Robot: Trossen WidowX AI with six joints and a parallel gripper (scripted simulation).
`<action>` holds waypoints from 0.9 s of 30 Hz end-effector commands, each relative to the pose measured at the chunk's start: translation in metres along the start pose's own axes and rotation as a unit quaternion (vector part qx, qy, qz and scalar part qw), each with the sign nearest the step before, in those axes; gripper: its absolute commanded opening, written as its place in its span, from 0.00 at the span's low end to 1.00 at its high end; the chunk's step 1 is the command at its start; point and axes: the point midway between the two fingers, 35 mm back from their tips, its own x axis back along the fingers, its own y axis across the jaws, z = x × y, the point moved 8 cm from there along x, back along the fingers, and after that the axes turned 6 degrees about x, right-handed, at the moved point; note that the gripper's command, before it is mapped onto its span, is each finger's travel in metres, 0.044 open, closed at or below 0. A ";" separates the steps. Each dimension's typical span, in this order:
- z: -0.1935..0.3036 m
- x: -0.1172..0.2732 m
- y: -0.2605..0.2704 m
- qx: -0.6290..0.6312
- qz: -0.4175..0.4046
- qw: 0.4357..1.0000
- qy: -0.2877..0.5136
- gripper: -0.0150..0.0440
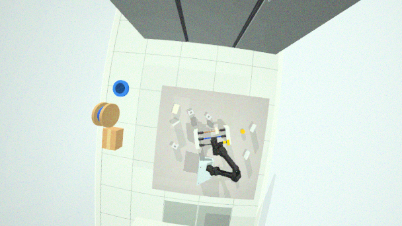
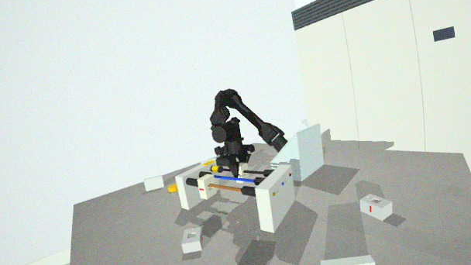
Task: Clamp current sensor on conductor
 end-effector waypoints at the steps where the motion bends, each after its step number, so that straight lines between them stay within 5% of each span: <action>1: 0.000 0.000 0.000 0.000 0.000 1.000 0.000 0.38; 6: 0.000 0.001 0.000 0.000 -0.001 1.000 0.000 0.25; 27: 0.000 0.001 0.002 0.001 0.000 1.000 0.000 0.25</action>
